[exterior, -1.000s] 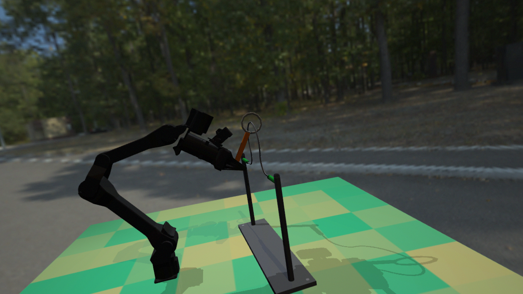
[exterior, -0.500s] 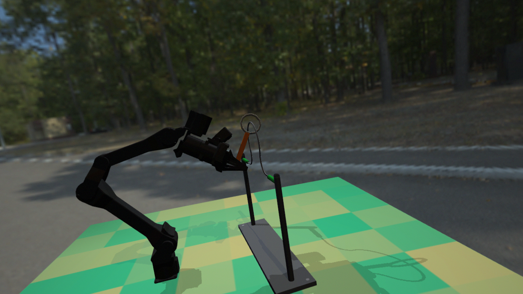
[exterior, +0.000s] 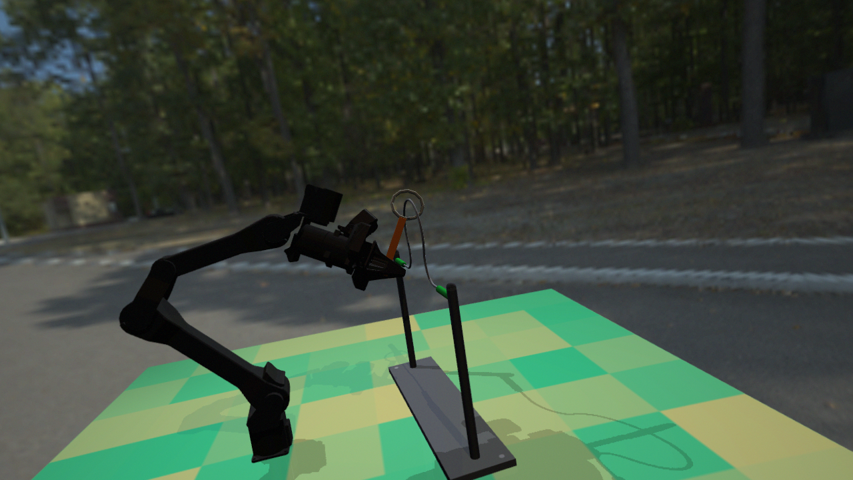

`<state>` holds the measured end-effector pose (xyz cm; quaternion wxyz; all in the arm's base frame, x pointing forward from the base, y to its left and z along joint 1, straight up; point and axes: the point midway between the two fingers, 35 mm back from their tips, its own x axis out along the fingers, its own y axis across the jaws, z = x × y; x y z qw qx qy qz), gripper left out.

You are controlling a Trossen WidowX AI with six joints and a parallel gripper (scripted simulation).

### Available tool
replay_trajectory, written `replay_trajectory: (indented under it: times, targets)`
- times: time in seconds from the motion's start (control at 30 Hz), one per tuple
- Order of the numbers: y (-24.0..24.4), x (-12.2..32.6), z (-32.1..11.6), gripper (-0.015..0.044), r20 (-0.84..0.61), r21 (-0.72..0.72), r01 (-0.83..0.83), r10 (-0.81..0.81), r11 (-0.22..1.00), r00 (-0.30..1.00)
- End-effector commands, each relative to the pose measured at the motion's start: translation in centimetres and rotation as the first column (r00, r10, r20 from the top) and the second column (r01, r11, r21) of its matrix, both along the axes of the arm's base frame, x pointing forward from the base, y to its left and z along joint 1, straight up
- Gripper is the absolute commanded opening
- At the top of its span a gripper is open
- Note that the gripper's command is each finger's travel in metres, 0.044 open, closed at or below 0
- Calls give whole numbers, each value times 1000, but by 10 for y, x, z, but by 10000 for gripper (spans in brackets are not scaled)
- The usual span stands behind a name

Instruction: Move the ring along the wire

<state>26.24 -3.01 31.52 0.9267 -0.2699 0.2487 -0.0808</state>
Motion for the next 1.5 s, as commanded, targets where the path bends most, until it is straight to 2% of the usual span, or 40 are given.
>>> replay_trajectory:
  times: [0.0, 0.73, 1.47]
  targets:
    - [-3, -2, 4, -150, 18, -57, 1, 0, 998, 1000]
    - [-16, 0, 16, -150, 59, -384, 11, 12, 923, 998]
    - [-25, 0, 32, -150, 88, -665, 31, 37, 746, 995]
